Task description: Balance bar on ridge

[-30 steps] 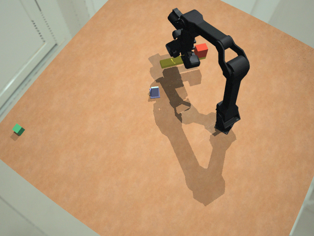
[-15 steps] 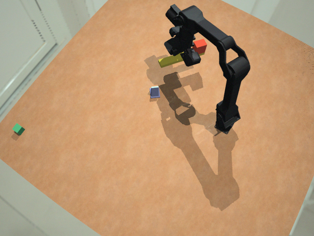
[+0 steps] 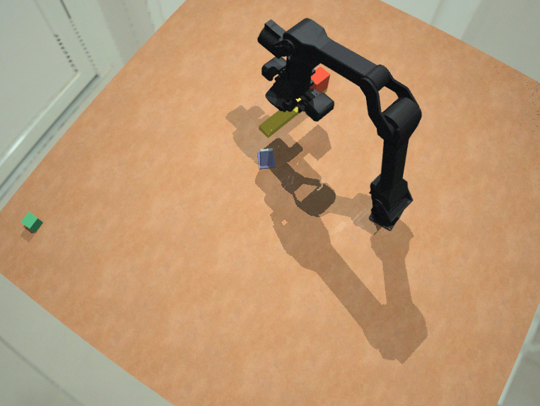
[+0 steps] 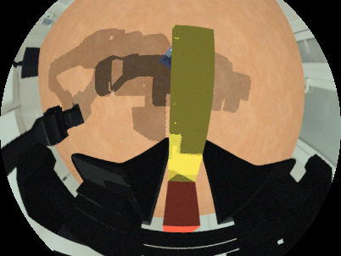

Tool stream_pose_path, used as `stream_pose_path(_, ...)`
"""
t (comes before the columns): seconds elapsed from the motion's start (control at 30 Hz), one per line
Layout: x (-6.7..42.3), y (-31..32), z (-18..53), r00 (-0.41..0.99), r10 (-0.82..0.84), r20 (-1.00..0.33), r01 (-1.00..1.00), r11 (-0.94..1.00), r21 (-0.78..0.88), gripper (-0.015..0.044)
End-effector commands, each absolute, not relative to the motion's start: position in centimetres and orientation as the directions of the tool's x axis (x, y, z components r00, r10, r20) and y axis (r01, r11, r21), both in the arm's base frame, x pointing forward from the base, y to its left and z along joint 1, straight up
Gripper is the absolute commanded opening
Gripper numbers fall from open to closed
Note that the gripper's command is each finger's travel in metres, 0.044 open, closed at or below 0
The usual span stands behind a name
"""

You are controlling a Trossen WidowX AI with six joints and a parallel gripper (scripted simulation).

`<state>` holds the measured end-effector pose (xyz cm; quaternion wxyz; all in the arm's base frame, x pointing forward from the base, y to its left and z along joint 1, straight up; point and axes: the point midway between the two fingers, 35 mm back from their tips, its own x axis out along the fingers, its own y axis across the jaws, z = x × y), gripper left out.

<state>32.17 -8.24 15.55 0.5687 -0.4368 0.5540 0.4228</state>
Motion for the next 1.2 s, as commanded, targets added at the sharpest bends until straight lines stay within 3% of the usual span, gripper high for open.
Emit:
stream_pose_path(0.0, 32.7, -7.2, 15.8, 0.035, -0.008, -0.999, -0.983, 0.178, -0.036, 0.0000)
stream_pose_path(0.53, 33.7, -1.1, 15.9, 0.036, -0.001, -0.999, -0.975, -0.217, -0.035, 0.0000)
stream_pose_path(1.17, 31.9, 5.5, 15.9, 0.034, 0.006, -0.999, -0.786, -0.618, -0.031, 0.0000)
